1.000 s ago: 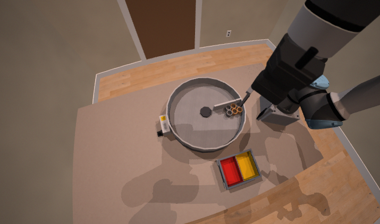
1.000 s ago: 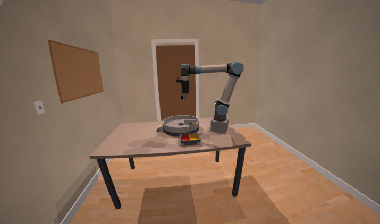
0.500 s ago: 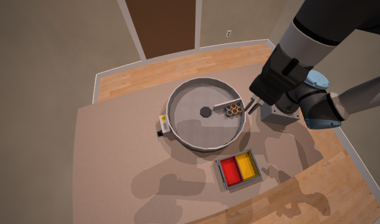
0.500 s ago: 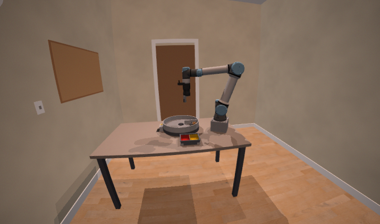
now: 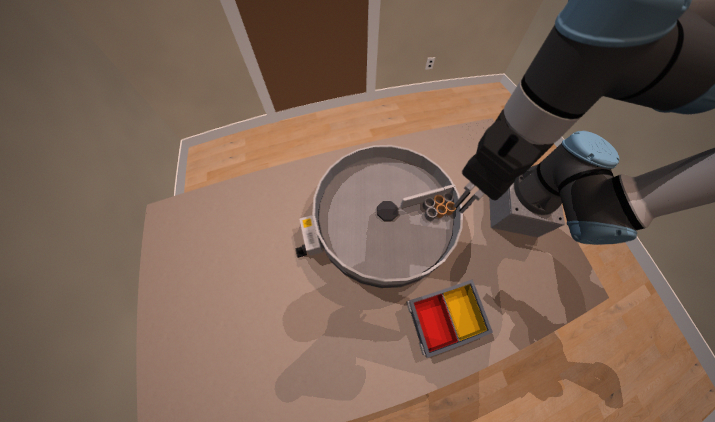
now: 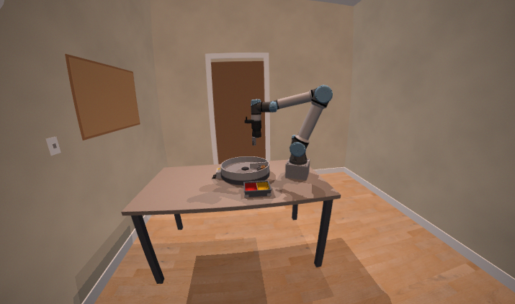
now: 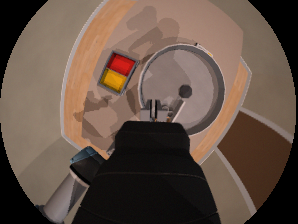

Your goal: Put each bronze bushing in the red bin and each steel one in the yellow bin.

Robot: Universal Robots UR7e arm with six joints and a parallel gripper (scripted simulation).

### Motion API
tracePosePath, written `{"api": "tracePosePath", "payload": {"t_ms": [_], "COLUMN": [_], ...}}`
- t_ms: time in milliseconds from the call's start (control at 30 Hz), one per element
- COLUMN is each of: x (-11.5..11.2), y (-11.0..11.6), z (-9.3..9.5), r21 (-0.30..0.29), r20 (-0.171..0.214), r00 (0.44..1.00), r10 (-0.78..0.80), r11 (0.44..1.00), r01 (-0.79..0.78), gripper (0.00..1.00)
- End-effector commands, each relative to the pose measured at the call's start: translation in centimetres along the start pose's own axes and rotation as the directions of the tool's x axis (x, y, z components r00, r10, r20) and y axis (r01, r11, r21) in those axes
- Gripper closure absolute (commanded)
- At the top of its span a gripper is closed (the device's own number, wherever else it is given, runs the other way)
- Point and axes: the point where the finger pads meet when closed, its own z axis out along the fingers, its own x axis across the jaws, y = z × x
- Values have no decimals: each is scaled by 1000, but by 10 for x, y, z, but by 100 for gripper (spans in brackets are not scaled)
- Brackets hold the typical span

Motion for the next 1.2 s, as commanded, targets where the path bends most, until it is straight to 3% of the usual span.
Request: {"api": "tracePosePath", "payload": {"t_ms": [0,33,133,300,500,667,767,900,1167], "x": [6,8,8,15,15,23,23,28,30], "y": [19,24,24,48,50,75,75,96,101], "z": [31,39,39,80,82,124,124,158,166], "r21": [2,2,2,0,0,-1,-1,-2,-3], "r20": [-1,-1,-1,-1,-1,0,0,0,0], "r00": [999,999,999,997,996,992,992,987,985], "r10": [32,41,41,82,84,128,128,163,172], "r11": [999,999,999,997,996,992,992,987,985], "r01": [-32,-41,-41,-82,-84,-128,-128,-163,-172], "gripper": [73,73,73,73,73,73,73,73,73]}}
